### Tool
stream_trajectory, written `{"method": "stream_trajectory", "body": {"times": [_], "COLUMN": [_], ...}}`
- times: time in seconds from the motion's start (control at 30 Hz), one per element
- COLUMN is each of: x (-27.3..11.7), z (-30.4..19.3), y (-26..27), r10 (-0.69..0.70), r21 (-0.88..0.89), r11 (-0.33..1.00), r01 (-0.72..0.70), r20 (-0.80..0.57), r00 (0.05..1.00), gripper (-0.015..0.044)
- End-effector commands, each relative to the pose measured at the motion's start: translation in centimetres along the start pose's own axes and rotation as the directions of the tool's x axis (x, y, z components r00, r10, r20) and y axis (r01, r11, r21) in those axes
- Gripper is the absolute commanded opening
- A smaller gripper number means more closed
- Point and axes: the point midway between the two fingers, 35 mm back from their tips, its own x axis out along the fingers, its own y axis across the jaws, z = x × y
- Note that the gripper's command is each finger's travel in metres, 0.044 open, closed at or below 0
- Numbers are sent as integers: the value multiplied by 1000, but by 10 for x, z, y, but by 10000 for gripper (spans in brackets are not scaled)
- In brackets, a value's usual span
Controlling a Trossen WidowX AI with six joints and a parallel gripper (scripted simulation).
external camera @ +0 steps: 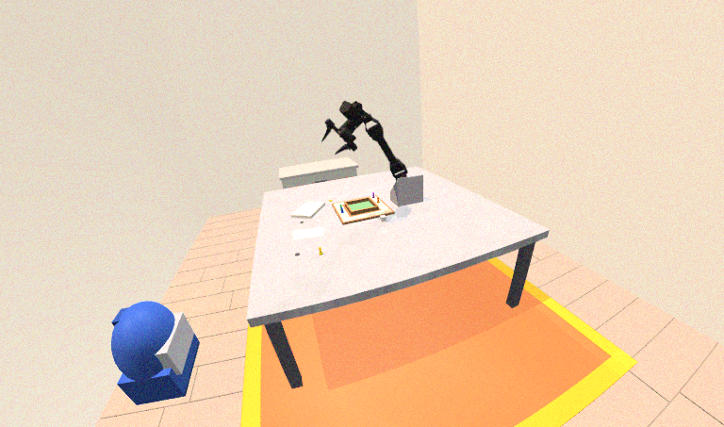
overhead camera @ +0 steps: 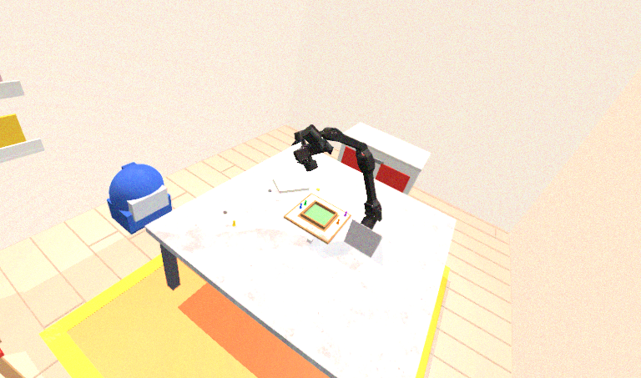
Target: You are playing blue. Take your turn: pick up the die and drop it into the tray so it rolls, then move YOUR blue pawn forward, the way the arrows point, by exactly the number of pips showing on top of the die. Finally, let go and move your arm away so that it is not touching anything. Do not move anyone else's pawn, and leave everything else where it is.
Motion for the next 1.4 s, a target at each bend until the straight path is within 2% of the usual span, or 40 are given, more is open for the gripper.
{"method": "stream_trajectory", "body": {"times": [0.0,0.13,0.37,0.6,0.8,1.0,1.07,1.37], "x": [0,7,31,50,51,44,42,46], "z": [1,13,50,68,62,44,39,36], "y": [1,23,108,224,303,371,381,379], "r10": [3,56,249,493,639,755,772,772], "r21": [1,48,305,645,856,975,986,986], "r11": [1000,997,914,630,356,124,93,93], "r01": [-3,-57,-266,-433,-376,-182,-141,-141], "r20": [2,34,95,99,71,26,18,18], "r00": [1000,998,964,864,766,655,636,636], "gripper": [374,275,275,275,275,275,275,275]}}
